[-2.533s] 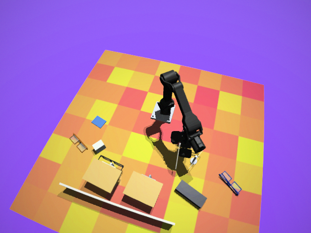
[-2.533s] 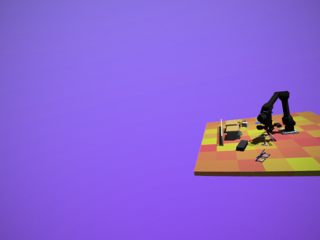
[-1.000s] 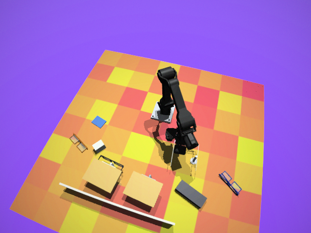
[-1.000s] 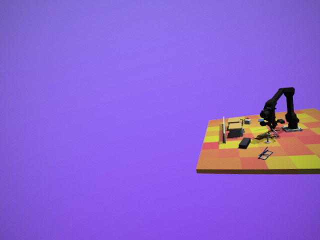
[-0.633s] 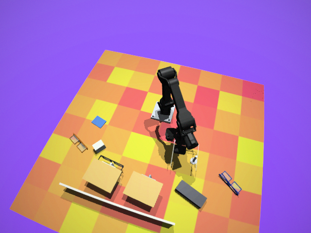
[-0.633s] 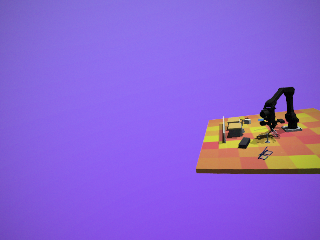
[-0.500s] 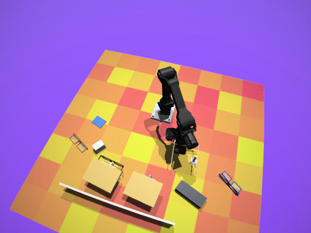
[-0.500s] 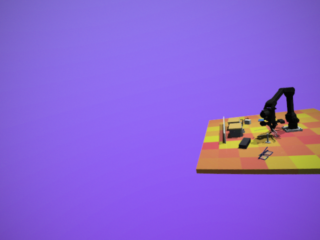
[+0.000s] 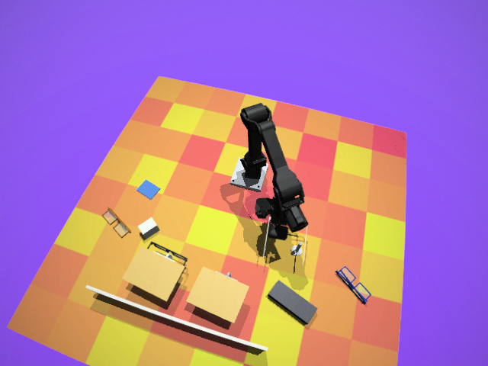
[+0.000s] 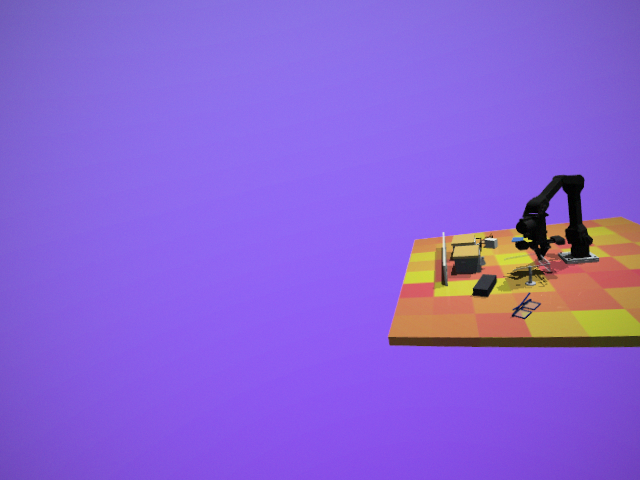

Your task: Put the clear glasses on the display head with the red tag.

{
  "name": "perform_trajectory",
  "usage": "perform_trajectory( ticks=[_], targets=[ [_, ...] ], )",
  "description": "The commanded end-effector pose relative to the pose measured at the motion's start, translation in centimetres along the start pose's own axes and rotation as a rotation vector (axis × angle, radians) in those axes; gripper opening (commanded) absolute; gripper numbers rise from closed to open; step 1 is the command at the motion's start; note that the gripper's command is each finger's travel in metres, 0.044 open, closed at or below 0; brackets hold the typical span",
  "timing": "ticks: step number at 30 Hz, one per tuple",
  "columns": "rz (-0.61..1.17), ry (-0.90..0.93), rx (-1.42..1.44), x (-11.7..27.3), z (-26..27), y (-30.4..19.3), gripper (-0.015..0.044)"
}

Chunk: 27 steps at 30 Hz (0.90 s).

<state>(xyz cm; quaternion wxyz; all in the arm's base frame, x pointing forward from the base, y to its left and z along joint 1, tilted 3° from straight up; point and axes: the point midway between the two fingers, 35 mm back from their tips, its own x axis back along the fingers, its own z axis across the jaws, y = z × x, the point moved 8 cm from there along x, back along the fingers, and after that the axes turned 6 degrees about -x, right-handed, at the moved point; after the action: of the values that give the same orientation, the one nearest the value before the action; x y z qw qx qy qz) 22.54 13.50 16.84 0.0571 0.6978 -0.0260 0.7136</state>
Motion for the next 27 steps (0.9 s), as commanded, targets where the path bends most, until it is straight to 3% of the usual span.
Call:
perform_trajectory(
  ticks=[1,7,14,27],
  targets=[
    [0.006,0.012,-0.004,1.8,0.1,-0.3,0.0000],
    [0.006,0.012,-0.004,4.6,0.0,-0.4,0.0000],
    [-0.014,0.034,-0.022,5.0,0.0,-0.7,0.0000],
    [-0.165,0.375,-0.257,6.0,0.0,-4.8,0.0000]
  ],
)
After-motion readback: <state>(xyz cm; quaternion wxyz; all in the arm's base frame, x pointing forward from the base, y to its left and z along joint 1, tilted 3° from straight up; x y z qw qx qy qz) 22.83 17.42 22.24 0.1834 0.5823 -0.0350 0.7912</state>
